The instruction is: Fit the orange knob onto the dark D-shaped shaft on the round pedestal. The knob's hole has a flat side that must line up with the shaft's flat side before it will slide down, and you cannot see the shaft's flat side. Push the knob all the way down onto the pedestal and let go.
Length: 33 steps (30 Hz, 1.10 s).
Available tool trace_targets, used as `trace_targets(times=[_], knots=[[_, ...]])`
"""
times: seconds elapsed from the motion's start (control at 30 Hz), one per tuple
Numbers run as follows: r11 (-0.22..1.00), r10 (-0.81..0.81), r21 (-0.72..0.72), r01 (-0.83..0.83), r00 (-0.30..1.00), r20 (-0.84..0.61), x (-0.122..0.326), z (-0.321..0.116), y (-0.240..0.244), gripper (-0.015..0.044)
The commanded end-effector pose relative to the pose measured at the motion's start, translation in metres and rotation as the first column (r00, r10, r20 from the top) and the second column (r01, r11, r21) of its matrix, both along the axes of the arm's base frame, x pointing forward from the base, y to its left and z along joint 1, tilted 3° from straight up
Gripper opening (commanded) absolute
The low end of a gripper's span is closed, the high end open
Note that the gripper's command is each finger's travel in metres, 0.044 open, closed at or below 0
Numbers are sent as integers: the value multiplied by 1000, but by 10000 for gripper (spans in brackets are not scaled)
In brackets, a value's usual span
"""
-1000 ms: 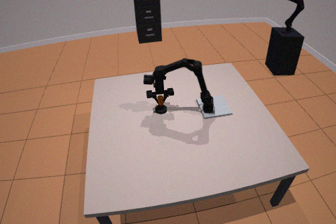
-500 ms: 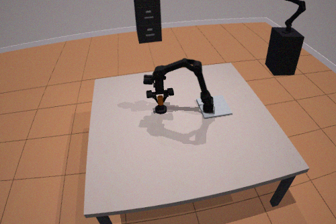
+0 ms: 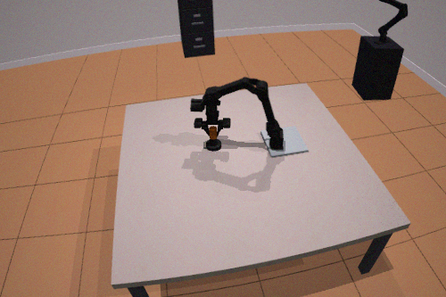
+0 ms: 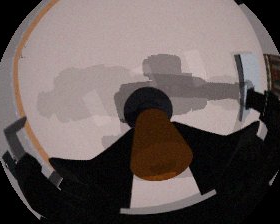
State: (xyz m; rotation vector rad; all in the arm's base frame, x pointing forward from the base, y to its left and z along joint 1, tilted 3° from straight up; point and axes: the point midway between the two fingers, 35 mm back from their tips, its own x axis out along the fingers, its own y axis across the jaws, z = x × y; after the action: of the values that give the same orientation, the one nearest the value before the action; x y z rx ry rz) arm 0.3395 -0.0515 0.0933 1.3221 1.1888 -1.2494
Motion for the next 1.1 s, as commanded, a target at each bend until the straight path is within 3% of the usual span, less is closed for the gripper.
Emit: trace_targets(times=[0.0, 1.07], knots=[[1000, -24, -4, 24, 1000, 2, 0, -1, -1, 0], [1000, -21, -4, 21, 1000, 2, 1, -5, 0, 0]])
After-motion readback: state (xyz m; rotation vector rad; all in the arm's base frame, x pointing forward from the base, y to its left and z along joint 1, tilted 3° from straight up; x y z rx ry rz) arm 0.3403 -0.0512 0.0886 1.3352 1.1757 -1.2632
